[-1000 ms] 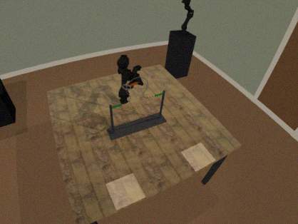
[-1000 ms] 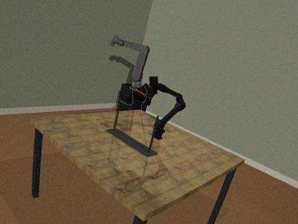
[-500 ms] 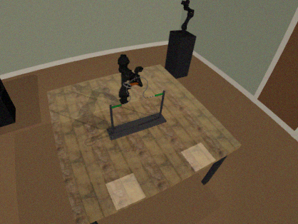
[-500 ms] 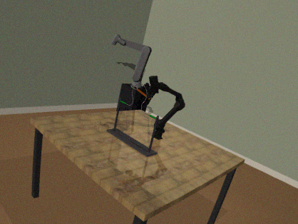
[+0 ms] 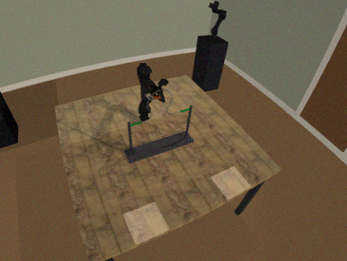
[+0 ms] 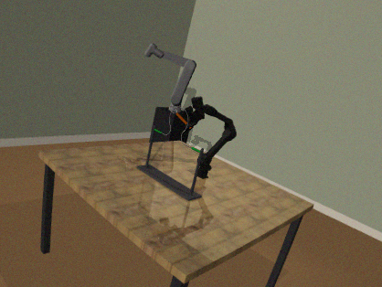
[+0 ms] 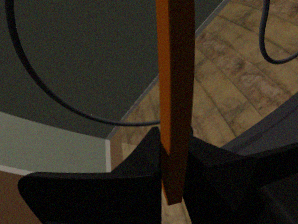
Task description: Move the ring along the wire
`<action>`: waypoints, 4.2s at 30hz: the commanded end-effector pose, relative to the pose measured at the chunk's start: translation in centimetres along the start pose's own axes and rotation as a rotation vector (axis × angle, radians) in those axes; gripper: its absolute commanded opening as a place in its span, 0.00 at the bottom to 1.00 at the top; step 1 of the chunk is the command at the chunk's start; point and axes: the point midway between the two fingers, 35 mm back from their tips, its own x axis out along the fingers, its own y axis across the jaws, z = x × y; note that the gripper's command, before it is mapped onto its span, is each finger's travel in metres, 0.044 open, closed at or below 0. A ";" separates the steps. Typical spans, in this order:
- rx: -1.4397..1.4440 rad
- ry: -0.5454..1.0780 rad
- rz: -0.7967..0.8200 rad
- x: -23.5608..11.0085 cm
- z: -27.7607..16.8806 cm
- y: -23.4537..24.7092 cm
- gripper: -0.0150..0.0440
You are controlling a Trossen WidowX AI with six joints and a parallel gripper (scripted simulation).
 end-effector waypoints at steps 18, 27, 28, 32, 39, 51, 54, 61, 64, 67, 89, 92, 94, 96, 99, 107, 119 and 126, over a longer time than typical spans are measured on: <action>-0.252 -0.032 -0.147 0.2 0.2 -1.2 0.00; -0.355 -0.047 -0.205 0.2 0.3 -1.6 0.00; -0.367 -0.049 -0.211 0.2 0.3 -1.7 0.00; -0.413 -0.055 -0.237 0.2 0.4 -1.8 0.00; -0.494 -0.067 -0.281 0.1 0.6 -2.2 0.00; -0.633 -0.087 -0.358 0.0 0.9 -2.7 0.00; -0.667 -0.091 -0.377 0.0 1.0 -2.8 0.00; -0.748 -0.103 -0.421 -0.1 1.2 -3.0 0.00; -0.783 -0.108 -0.440 -0.2 1.3 -3.2 0.00; -0.818 -0.113 -0.459 -0.2 1.4 -3.3 0.00; -1.074 -0.148 -0.599 -0.6 2.2 -3.8 0.00; -1.109 -0.152 -0.618 -0.7 2.4 -3.9 0.00; -1.133 -0.155 -0.630 -0.7 2.5 -3.9 0.00; -1.156 -0.158 -0.643 -0.8 2.5 -4.0 0.00; -1.191 -0.163 -0.662 -0.9 2.7 -4.0 0.00; -1.285 -0.175 -0.712 -1.0 3.0 -4.1 0.00; -1.425 -0.193 -0.788 -1.3 3.6 -4.2 0.00; -1.507 -0.203 -0.832 -1.5 3.9 -4.1 0.00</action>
